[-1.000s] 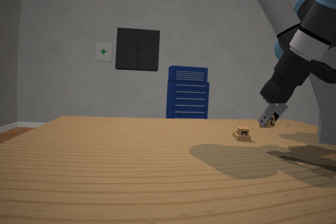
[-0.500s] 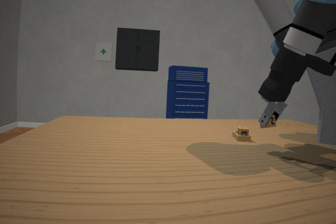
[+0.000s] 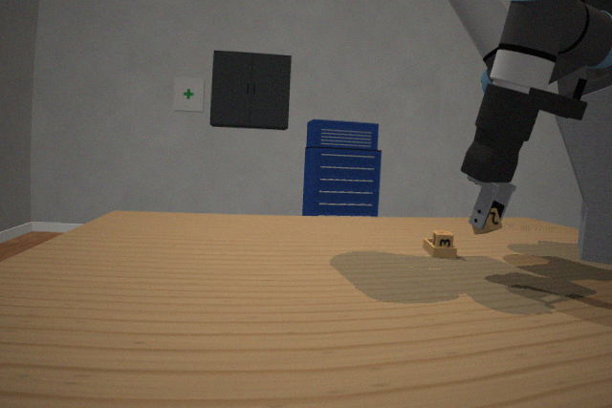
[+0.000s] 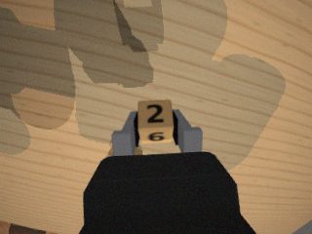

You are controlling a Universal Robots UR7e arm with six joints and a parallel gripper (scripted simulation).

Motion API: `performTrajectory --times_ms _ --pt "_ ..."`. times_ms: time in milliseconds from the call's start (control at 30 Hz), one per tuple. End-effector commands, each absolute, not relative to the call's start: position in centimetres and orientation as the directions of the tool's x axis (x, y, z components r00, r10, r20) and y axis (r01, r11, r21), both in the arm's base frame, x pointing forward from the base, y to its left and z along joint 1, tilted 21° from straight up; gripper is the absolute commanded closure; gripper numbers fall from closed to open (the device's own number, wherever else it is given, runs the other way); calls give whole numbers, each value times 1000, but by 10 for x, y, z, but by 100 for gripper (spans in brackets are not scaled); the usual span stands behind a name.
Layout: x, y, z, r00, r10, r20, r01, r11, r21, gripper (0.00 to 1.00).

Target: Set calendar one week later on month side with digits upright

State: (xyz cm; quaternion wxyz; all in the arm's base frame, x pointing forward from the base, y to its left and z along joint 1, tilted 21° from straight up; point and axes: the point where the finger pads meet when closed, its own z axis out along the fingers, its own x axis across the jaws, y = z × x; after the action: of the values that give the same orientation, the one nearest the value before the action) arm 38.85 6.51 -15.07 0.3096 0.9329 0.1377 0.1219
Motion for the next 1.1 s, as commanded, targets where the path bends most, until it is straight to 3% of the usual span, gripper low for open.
performTrajectory --times_ms 0,367,1067 --pt "389 69 -149 927 344 149 209 -804 557 43" --pt "388 68 -150 928 344 144 219 -815 536 43" --pt "389 66 -148 927 345 149 284 -903 323 43"
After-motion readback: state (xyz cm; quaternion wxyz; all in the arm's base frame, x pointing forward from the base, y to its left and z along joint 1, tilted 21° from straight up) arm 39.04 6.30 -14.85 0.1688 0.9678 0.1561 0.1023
